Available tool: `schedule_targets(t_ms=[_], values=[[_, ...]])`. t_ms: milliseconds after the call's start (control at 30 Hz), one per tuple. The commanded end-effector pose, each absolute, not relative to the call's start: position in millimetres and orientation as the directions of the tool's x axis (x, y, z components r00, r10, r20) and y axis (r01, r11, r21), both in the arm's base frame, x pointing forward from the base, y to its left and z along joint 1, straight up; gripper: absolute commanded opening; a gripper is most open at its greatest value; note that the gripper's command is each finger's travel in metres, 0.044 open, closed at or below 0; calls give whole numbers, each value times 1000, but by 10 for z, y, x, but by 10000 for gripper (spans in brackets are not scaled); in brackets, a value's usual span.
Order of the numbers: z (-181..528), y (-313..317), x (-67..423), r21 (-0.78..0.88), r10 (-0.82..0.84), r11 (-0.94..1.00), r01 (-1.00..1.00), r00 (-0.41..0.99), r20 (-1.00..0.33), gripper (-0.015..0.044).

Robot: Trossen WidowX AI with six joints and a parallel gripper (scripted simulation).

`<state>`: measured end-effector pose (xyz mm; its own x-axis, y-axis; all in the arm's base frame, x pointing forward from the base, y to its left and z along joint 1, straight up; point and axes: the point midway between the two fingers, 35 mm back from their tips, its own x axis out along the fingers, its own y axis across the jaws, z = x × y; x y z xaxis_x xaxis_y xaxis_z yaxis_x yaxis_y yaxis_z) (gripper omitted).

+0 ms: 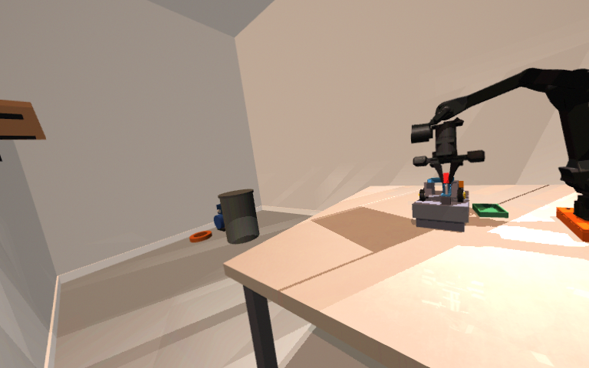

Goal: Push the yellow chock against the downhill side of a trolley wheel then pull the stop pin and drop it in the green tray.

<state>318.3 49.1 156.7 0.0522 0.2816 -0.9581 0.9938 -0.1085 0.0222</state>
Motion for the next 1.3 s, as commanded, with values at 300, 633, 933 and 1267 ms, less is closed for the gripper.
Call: schedule_targets(t_ms=[300,633,933,1267], values=[[1660,487,3179,31,286,-105,994,60,-956,0],[1706,487,3177,30,286,-105,994,60,-956,0],[1744,490,3176,30,286,-105,994,60,-956,0],[1786,497,3187,31,286,-105,994,60,-956,0]])
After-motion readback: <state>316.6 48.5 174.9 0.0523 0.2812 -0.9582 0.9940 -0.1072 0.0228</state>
